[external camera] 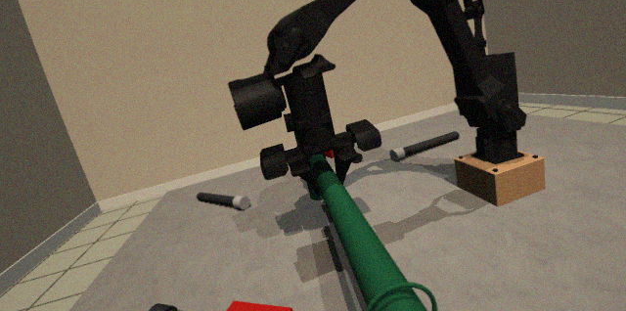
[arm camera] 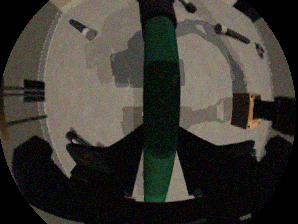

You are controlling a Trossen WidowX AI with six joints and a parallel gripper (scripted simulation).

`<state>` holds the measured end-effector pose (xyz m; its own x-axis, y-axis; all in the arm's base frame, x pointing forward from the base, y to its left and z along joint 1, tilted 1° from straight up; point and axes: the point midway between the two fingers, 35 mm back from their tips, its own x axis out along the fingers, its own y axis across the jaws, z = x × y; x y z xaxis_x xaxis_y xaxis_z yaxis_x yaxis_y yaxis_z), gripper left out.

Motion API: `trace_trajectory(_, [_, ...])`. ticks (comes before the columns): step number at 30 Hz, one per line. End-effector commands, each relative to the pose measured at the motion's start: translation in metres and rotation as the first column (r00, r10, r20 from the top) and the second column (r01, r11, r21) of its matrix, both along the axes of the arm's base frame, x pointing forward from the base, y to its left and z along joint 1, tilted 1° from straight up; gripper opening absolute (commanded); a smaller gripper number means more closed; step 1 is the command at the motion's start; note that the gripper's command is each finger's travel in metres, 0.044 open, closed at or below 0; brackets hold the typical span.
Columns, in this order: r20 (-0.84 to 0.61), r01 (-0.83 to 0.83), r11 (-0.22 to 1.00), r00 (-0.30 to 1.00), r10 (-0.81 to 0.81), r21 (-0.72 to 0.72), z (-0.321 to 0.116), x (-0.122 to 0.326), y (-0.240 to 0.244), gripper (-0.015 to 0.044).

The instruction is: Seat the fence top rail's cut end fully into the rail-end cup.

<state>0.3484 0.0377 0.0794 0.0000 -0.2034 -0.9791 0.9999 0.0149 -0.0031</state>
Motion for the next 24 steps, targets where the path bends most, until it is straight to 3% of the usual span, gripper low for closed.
trace_trajectory(1, [0.0,0.0,1.0,1.0,0.0,0.0,0.0002,0.0,0.0,0.0])
trace_trajectory(24, [0.0,0.0,1.0,1.0,0.0,-0.01,0.0034,0.0,-0.0027,0.0])
